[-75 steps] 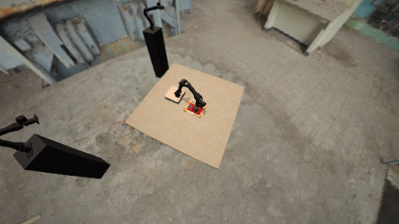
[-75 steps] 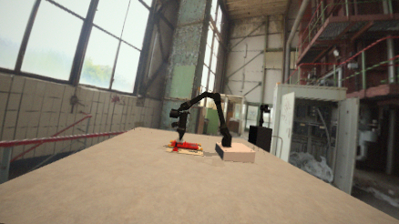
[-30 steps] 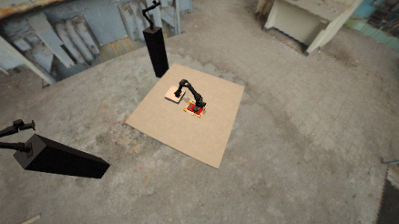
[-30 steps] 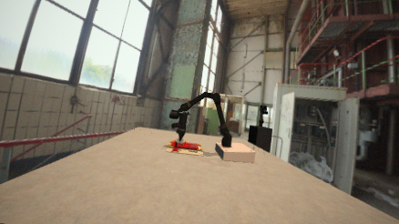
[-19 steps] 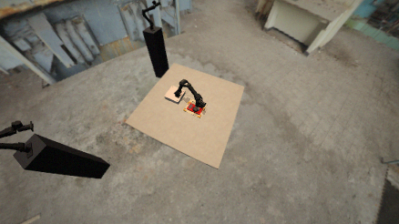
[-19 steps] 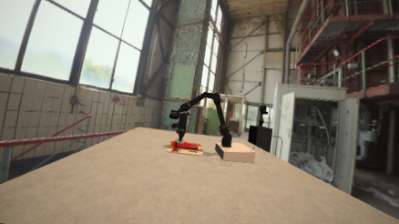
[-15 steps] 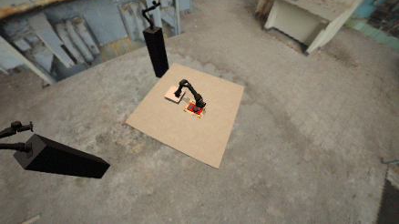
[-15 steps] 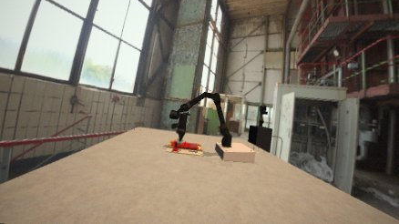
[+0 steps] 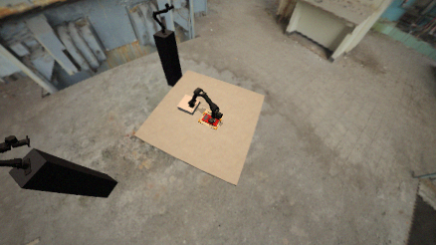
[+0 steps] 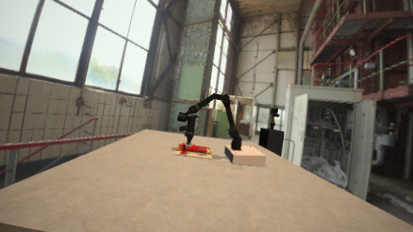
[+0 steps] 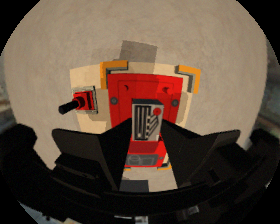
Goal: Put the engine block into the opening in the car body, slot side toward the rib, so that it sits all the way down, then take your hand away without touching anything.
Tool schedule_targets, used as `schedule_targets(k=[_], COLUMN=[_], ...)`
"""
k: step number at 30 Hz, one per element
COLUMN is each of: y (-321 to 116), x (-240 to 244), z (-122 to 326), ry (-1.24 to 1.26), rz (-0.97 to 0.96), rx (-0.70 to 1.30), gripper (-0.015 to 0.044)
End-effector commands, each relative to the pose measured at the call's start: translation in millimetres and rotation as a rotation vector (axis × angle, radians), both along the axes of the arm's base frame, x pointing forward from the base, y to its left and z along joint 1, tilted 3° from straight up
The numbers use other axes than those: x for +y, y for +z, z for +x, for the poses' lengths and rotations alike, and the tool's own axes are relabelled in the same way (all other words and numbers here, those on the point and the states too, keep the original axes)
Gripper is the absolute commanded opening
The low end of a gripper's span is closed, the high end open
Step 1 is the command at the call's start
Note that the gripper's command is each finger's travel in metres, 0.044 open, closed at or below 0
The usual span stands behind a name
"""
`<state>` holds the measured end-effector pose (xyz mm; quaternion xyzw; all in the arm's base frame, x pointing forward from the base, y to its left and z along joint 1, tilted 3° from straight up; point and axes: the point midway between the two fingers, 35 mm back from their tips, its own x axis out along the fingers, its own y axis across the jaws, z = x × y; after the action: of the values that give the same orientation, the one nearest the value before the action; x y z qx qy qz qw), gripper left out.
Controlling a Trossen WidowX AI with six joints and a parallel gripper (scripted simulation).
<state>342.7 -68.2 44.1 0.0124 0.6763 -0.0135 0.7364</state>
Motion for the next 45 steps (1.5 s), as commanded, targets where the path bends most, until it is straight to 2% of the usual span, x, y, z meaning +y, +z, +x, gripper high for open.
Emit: schedule_targets(k=[1, 23, 34, 45], y=[-0.9, -4.2, -3.3, -3.3], x=[0.7, 0.8, 0.1, 0.1], z=[0.2, 0.4, 0.1, 0.1], ry=[-0.002, -0.004, -0.001, -0.001], rz=[0.004, 0.004, 0.0, 0.0], rx=[-0.002, -0.002, 0.0, 0.0], gripper=[0.0159, 0.0159, 0.044, 0.044])
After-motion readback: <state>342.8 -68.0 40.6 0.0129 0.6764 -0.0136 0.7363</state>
